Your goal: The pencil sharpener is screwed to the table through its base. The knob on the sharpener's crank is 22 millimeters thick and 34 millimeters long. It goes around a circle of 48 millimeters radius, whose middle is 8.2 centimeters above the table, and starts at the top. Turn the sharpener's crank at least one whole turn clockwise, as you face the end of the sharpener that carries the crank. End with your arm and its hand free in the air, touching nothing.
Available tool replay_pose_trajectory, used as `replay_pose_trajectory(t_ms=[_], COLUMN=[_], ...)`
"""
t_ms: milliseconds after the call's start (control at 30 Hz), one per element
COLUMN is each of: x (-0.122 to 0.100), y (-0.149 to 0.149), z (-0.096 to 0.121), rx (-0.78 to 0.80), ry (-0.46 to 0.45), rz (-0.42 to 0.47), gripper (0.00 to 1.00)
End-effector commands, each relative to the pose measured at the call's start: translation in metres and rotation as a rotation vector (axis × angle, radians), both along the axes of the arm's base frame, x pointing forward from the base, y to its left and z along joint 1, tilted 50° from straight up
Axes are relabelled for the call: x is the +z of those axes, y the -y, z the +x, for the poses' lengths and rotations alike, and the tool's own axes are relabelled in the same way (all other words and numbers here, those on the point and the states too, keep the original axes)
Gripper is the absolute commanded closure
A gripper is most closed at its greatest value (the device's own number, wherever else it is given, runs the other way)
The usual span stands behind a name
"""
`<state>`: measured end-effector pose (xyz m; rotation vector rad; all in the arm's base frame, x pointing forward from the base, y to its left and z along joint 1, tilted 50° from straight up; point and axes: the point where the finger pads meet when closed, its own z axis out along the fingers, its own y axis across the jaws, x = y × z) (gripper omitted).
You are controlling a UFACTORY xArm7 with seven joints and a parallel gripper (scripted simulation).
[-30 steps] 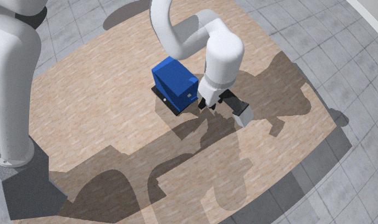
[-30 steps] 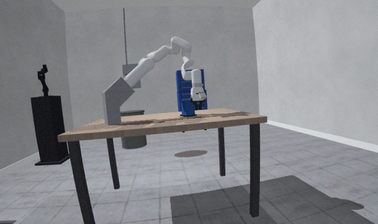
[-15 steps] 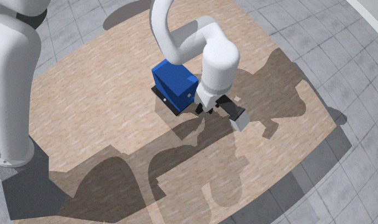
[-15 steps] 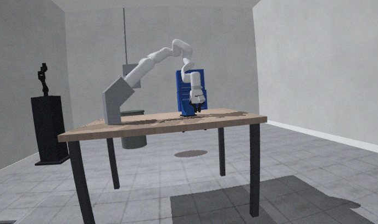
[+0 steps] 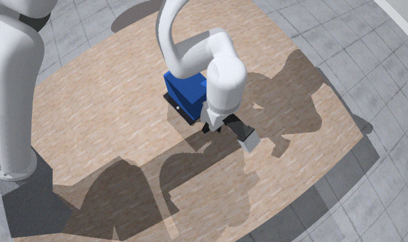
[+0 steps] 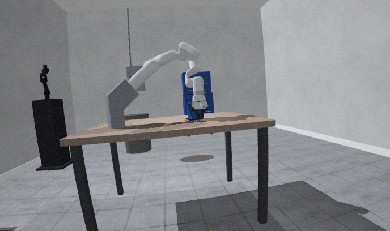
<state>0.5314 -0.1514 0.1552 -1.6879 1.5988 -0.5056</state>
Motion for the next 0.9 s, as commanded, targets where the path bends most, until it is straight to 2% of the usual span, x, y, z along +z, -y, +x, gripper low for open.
replay_pose_trajectory(t_ms=[0, 867], x=[-0.0057, -0.0106], y=[0.0008, 0.0006], z=[-0.0051, -0.0105], rx=[-0.003, -0.003], ry=[0.004, 0.004], rz=[0.000, 0.000], gripper=[1.00, 1.00])
